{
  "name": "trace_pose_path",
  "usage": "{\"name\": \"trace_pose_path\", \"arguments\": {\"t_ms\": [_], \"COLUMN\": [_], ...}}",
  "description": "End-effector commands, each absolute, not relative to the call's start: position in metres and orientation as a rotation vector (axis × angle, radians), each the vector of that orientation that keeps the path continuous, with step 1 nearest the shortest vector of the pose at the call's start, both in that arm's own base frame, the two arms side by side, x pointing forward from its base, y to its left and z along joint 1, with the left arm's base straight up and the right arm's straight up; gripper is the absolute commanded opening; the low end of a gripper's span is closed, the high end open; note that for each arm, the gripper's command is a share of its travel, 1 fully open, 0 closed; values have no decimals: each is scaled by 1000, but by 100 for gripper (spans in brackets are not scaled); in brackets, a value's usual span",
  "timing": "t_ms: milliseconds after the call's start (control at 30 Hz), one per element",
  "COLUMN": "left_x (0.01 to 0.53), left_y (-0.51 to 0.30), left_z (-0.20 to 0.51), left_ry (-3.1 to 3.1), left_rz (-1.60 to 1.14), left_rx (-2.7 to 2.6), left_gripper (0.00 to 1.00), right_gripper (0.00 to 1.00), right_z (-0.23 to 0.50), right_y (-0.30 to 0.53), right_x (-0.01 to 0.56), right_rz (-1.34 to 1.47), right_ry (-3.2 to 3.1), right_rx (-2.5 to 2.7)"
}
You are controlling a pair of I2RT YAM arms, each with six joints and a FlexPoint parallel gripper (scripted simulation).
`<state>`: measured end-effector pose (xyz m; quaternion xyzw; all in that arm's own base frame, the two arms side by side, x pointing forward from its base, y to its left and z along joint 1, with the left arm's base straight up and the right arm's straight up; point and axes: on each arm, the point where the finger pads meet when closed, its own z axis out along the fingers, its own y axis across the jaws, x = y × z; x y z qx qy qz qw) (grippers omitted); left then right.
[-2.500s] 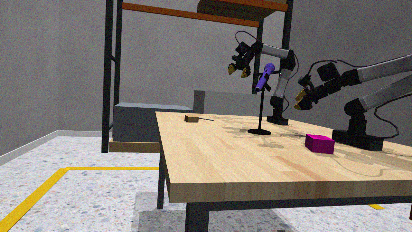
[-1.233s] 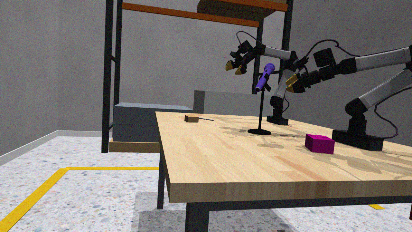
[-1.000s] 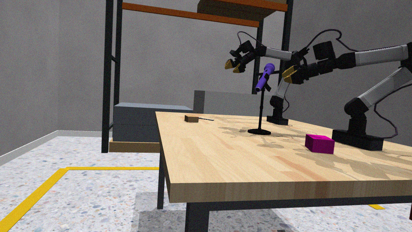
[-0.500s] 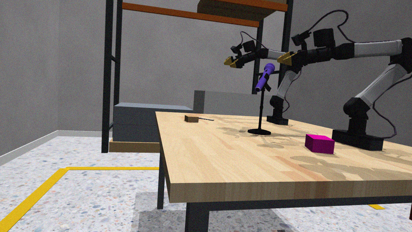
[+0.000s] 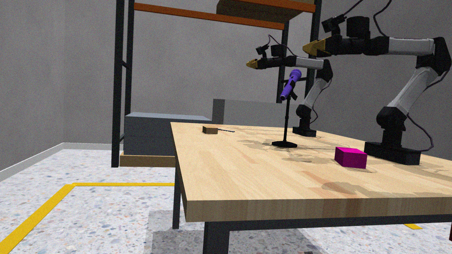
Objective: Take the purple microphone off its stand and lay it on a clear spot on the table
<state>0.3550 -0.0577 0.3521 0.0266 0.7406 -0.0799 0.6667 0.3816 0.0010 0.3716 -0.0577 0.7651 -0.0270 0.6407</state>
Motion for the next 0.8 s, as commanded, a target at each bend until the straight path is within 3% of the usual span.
{"name": "trace_pose_path", "arguments": {"t_ms": [0,533,767], "left_x": [364,367,369], "left_y": [-41,7,1], "left_z": [388,430,425], "left_ry": [1585,1503,1519], "left_rz": [-121,10,4], "left_rx": [63,-26,-10], "left_gripper": [100,100,100], "right_gripper": [100,100,100], "right_z": [407,436,416], "right_y": [0,-1,-1], "right_x": [378,367,372], "right_rz": [-42,-17,-1], "right_ry": [1594,1475,1523], "right_rx": [-45,-7,-7]}}
